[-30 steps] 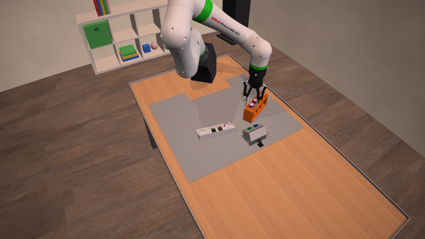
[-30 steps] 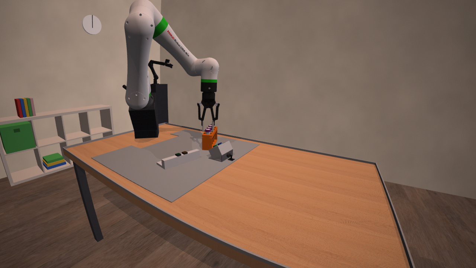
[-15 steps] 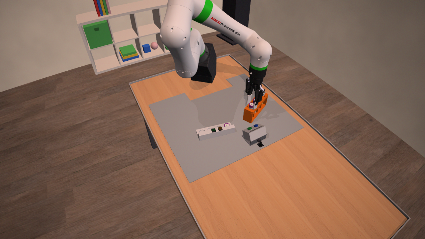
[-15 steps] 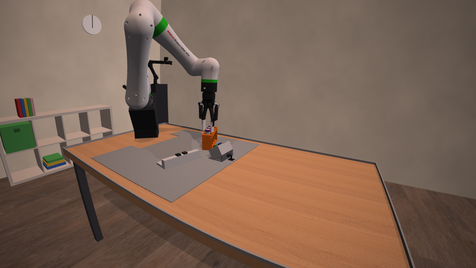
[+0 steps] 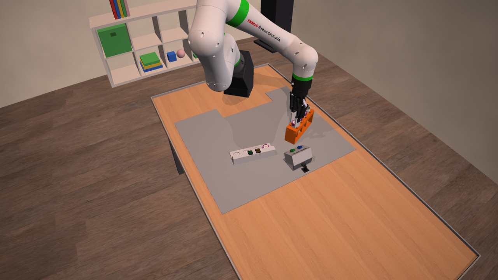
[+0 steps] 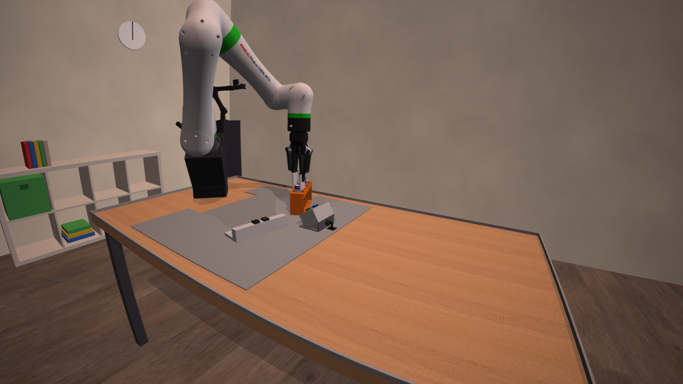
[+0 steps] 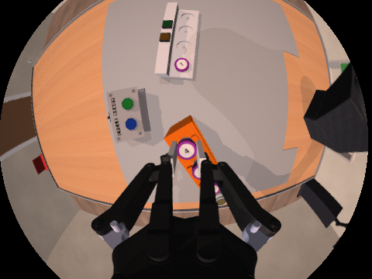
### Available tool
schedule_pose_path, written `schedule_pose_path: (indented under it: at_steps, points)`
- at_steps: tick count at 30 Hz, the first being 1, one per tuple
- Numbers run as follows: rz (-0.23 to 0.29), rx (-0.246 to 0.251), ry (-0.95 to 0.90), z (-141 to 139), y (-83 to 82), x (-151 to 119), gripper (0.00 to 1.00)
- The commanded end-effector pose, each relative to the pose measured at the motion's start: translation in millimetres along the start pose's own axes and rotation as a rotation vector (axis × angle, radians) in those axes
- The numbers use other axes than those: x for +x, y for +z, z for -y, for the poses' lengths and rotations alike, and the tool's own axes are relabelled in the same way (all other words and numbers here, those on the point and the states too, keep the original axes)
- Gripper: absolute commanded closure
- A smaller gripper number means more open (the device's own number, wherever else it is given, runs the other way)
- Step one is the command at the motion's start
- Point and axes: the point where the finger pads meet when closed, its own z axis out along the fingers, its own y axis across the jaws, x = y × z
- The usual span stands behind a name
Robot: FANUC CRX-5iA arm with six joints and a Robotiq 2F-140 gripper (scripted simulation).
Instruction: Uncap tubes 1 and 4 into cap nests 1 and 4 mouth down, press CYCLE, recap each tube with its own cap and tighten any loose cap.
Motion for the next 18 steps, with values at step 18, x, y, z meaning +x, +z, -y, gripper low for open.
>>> schedule_pose_path:
  at_steps: [18]
  points:
    - [0.0, 0.0, -0.55, 0.0, -0.3, 0.0, 1.0]
